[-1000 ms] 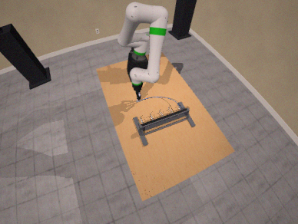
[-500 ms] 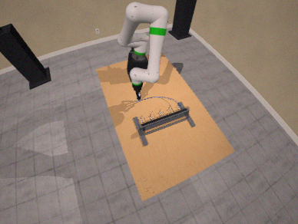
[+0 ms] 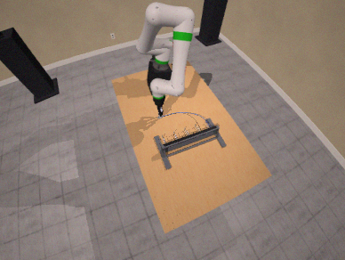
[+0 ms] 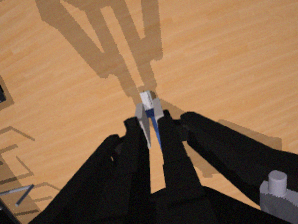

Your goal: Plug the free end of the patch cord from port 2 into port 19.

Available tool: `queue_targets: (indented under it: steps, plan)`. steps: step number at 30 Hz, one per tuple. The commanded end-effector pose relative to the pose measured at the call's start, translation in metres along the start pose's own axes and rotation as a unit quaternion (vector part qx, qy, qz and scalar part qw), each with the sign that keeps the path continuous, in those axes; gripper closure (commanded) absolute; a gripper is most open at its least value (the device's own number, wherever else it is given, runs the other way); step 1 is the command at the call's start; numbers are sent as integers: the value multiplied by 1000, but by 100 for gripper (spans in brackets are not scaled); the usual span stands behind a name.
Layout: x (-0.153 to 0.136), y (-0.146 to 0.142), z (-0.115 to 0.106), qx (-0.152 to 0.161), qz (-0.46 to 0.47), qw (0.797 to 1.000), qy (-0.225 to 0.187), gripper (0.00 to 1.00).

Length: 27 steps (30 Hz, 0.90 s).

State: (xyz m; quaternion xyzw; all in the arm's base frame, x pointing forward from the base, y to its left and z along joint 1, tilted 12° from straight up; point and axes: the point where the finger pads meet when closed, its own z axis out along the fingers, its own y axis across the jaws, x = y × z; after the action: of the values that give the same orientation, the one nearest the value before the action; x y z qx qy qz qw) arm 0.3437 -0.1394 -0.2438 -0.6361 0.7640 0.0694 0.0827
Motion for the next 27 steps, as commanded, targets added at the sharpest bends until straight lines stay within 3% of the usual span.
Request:
queue_targets:
  steps: [1, 27]
  plan:
    - [0, 0, -1, 0, 0, 1000, 0, 100]
    - [0, 0, -35, 0, 0, 1000, 0, 100]
